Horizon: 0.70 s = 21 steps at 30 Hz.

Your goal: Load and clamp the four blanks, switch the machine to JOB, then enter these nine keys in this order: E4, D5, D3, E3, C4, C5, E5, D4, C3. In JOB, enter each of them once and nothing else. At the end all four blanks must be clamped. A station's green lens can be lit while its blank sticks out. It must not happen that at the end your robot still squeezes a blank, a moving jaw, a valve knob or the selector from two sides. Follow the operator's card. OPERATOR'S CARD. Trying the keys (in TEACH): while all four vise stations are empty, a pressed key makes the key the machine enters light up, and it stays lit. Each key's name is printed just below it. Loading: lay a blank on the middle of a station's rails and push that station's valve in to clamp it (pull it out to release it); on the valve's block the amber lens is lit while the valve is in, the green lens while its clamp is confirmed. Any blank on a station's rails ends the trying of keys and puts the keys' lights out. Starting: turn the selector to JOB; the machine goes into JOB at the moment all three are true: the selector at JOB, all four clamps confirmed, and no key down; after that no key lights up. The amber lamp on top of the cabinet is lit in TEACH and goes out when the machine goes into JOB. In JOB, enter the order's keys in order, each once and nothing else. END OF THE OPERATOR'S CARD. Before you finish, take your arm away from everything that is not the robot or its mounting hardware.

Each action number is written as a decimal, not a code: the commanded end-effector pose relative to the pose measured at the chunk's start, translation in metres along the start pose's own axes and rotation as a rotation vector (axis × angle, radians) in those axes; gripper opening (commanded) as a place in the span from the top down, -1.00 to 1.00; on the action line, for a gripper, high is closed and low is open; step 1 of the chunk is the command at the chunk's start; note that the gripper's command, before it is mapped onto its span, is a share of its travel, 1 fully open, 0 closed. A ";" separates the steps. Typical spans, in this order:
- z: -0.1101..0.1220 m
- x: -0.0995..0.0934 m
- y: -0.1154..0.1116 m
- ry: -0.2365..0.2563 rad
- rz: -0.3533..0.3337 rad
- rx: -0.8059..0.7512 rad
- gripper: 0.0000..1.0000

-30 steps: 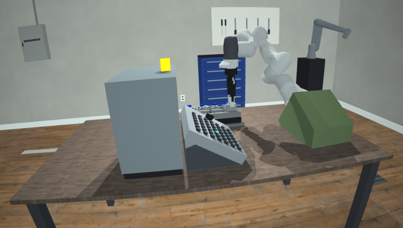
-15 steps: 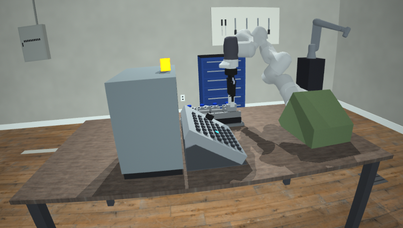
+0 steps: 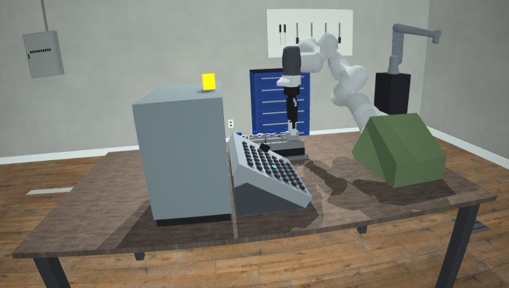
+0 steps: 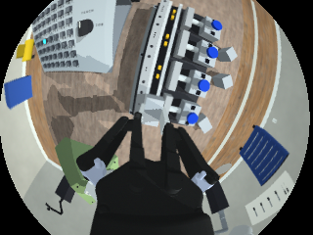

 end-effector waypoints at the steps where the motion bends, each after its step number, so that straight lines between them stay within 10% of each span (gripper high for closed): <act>1: -0.001 0.001 0.000 0.002 0.004 0.004 1.00; 21: -0.001 0.001 0.000 0.002 0.004 0.005 1.00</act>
Point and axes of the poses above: the point where the finger pads meet when closed, its own x axis out along the fingers, its own z axis across the jaws, y = z × x, the point moved 9 cm from there along -x, back along the fingers, and after that the axes turned 9 degrees about x, right-handed, at the moved point
